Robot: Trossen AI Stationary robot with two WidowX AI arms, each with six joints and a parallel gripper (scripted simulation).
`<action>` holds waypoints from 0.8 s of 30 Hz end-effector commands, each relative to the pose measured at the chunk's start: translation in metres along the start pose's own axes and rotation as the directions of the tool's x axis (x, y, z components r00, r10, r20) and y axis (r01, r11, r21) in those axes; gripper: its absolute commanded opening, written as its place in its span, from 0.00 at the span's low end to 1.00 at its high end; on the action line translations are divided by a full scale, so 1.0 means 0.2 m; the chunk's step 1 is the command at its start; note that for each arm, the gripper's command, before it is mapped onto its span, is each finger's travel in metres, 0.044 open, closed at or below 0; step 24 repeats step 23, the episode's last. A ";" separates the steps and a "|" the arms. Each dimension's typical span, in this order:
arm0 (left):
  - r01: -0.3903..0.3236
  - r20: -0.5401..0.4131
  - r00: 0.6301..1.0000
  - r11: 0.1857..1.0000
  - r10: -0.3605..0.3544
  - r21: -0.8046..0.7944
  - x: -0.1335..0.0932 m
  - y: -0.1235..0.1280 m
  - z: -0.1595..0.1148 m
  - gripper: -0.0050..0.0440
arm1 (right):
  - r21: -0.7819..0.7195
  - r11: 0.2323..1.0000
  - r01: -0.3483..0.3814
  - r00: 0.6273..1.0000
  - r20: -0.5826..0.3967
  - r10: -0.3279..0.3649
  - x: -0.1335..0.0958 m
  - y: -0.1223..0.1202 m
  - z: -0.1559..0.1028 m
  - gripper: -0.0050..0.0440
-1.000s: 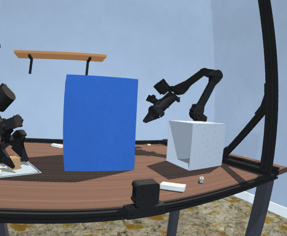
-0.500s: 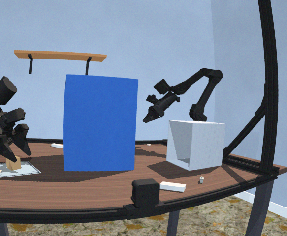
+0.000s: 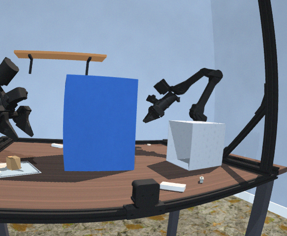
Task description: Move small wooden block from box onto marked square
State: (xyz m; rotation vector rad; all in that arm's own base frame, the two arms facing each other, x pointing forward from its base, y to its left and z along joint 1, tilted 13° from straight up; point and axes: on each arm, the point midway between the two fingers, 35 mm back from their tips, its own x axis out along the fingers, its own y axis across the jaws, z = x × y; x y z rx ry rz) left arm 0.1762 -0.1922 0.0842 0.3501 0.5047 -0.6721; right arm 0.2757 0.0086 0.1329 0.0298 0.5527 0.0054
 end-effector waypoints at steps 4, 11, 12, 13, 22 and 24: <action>-0.002 0.033 0.999 1.000 0.003 -0.009 -0.16 0.01 0.13 0.92 | -0.003 1.000 -0.006 1.000 -0.003 0.006 0.00 0.00 0.00 0.92; 0.001 0.051 0.999 1.000 -0.001 -0.009 -0.28 0.03 0.18 0.92 | -0.003 1.000 -0.006 1.000 -0.003 0.006 0.00 0.00 0.00 0.92; 0.002 0.055 0.998 1.000 -0.001 -0.009 -0.31 0.03 0.19 0.92 | -0.003 1.000 -0.006 1.000 -0.003 0.006 0.00 0.00 0.00 0.92; 0.003 0.060 0.998 1.000 -0.002 -0.010 -0.34 0.04 0.20 0.92 | -0.003 1.000 -0.006 1.000 -0.003 0.006 0.00 0.00 0.00 0.92; 0.007 0.078 0.997 1.000 -0.006 -0.012 -0.46 0.07 0.22 0.92 | -0.003 1.000 -0.006 1.000 -0.003 0.006 0.00 0.00 0.00 0.92; 0.007 0.078 0.997 1.000 -0.006 -0.012 -0.46 0.07 0.22 0.92 | -0.003 1.000 -0.006 1.000 -0.003 0.006 0.00 0.00 0.00 0.92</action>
